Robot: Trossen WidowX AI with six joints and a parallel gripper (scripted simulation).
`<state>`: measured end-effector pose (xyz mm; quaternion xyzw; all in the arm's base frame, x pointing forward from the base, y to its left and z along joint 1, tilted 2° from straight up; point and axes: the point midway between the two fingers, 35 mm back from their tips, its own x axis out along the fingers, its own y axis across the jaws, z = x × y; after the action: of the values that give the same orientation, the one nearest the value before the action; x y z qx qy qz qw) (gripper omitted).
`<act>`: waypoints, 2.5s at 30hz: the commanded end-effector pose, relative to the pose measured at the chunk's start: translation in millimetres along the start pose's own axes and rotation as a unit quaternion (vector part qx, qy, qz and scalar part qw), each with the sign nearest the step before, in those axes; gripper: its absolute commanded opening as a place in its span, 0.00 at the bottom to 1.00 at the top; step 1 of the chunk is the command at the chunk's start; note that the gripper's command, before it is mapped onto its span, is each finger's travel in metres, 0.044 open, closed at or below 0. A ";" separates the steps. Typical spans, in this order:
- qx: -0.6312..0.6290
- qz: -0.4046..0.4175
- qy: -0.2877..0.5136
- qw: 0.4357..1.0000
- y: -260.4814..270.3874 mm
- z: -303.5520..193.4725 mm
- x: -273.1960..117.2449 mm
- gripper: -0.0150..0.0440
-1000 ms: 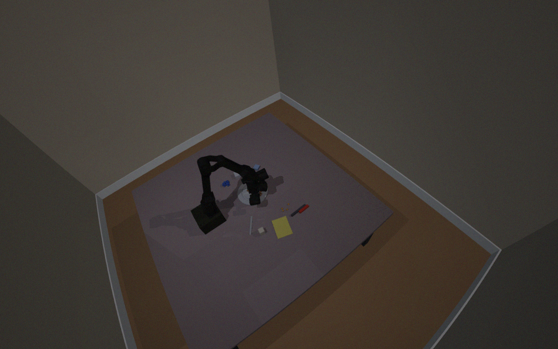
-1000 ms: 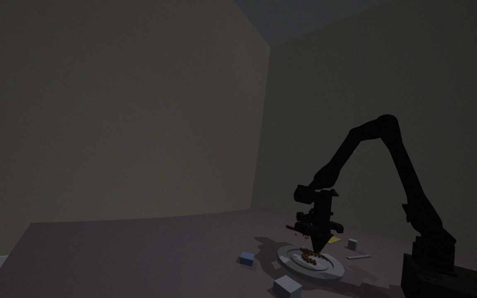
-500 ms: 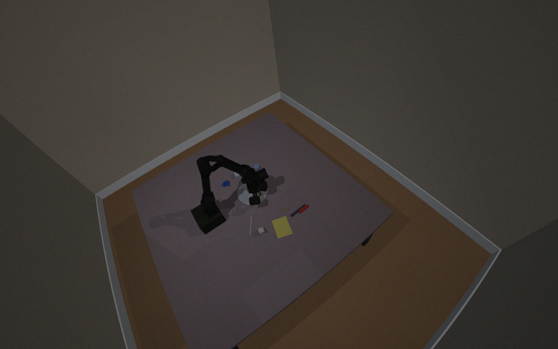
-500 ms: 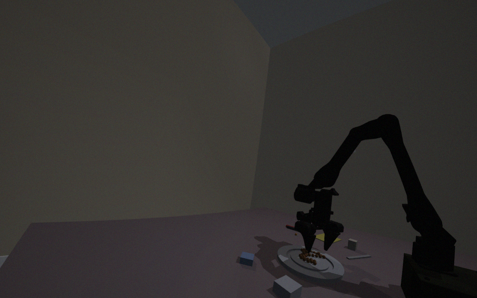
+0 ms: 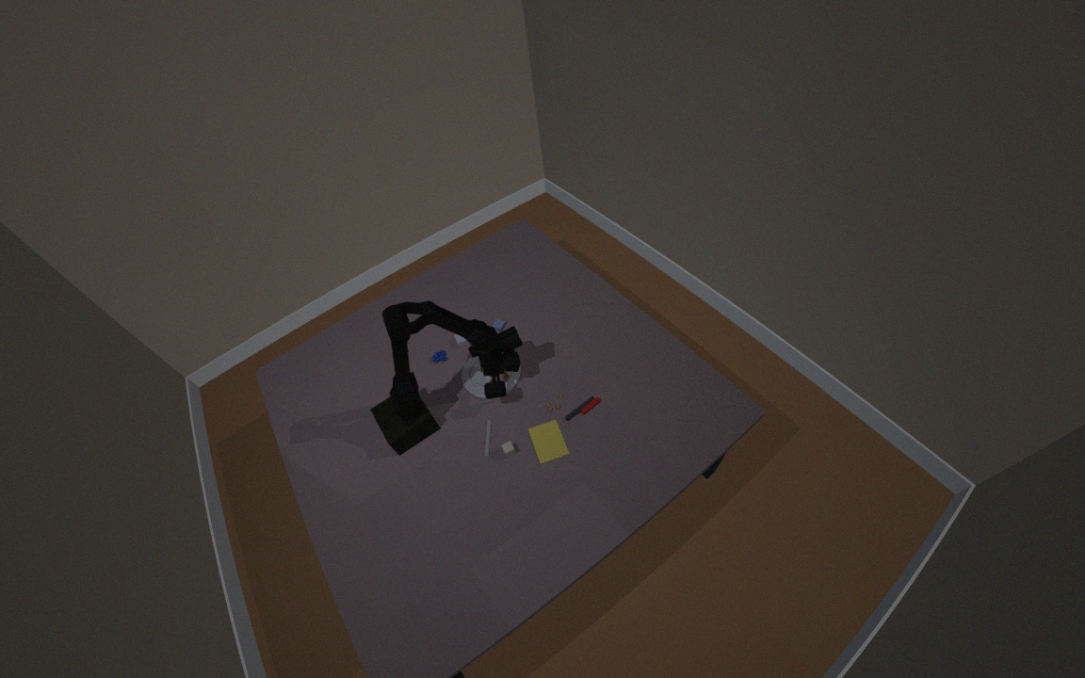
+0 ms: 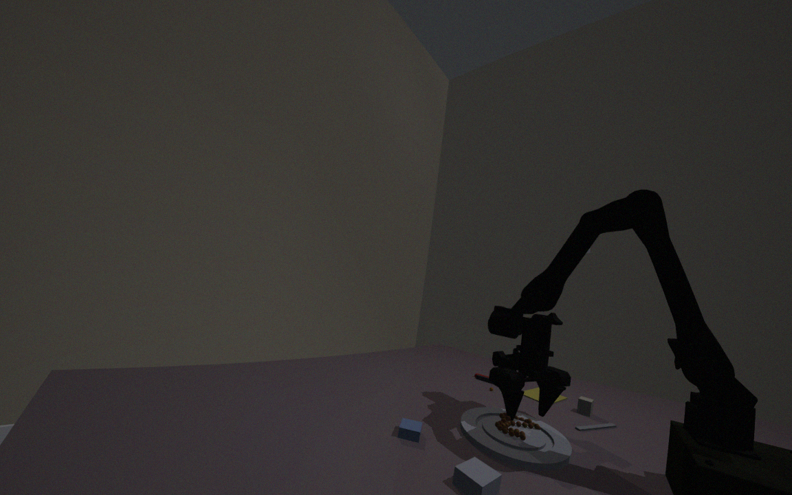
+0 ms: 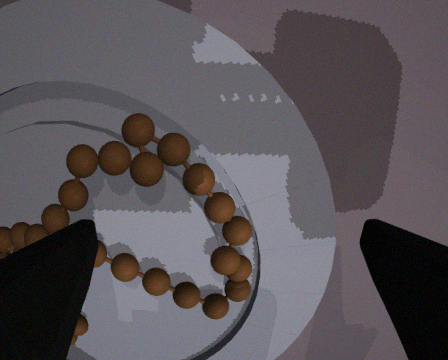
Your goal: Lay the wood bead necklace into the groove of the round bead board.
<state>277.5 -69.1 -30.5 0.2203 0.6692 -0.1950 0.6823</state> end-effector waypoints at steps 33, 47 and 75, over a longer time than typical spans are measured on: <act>0.000 0.000 -0.001 1.000 0.1 0.2 0.3 1.00; 0.006 0.000 -0.001 1.000 1.2 0.6 -0.4 0.99; 0.282 0.005 -0.003 0.959 52.5 14.6 -25.5 0.70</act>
<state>317.4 -34.6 -2.0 0.4063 0.5846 -0.3736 0.5946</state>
